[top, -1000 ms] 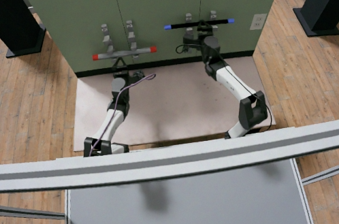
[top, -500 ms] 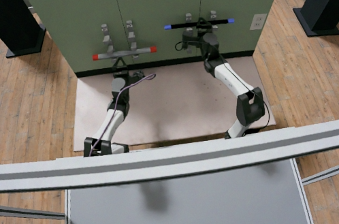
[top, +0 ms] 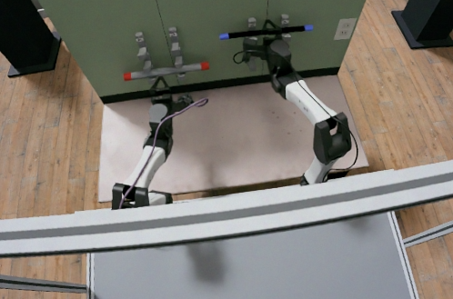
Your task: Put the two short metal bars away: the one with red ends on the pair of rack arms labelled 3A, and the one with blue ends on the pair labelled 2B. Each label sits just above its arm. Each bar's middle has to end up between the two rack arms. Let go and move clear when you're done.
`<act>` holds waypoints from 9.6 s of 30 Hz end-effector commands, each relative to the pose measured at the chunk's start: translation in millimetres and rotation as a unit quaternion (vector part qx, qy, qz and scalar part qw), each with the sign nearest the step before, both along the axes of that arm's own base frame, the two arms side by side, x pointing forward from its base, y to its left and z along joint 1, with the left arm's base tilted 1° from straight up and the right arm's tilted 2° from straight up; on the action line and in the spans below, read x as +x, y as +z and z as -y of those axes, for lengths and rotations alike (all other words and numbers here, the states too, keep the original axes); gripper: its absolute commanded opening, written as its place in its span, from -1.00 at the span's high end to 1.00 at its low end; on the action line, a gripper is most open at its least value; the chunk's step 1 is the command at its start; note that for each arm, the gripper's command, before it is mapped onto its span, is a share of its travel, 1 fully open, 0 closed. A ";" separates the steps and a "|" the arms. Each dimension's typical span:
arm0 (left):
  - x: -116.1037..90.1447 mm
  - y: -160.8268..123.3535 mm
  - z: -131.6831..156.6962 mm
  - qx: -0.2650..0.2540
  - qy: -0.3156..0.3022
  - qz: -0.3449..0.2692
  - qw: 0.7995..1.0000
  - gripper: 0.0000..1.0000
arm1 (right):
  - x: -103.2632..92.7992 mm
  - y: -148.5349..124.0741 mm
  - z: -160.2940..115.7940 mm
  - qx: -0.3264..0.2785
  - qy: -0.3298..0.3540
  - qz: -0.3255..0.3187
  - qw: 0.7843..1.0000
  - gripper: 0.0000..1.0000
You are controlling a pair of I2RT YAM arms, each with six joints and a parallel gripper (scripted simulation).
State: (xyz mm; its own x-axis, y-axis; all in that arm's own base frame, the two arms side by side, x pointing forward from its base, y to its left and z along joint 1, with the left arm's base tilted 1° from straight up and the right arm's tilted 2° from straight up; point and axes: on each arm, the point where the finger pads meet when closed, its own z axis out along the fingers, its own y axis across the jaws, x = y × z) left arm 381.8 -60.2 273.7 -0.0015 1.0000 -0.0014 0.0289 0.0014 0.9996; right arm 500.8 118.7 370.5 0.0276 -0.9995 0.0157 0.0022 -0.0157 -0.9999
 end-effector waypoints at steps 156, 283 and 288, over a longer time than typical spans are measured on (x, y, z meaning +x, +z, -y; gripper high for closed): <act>-1.1 16.4 0.5 -0.006 0.002 0.015 1.000 -1.00 | -23.9 75.3 0.9 0.003 0.005 0.011 1.000 1.00; -1.1 16.4 0.5 -0.006 0.002 0.015 1.000 -1.00 | -73.1 30.6 7.1 0.003 0.005 0.011 1.000 1.00; -1.1 16.4 0.5 -0.006 0.002 0.015 1.000 -1.00 | -73.0 27.9 7.3 0.003 0.005 0.011 1.000 1.00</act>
State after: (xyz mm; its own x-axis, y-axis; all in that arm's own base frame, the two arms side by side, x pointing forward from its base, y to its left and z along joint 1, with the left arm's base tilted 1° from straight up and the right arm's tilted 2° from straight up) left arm 381.8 -60.2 273.7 -0.0015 1.0000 -0.0013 0.0289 0.0014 0.9996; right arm 438.0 116.2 365.0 0.0416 -0.9981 0.0462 -0.0882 -0.0498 -0.9949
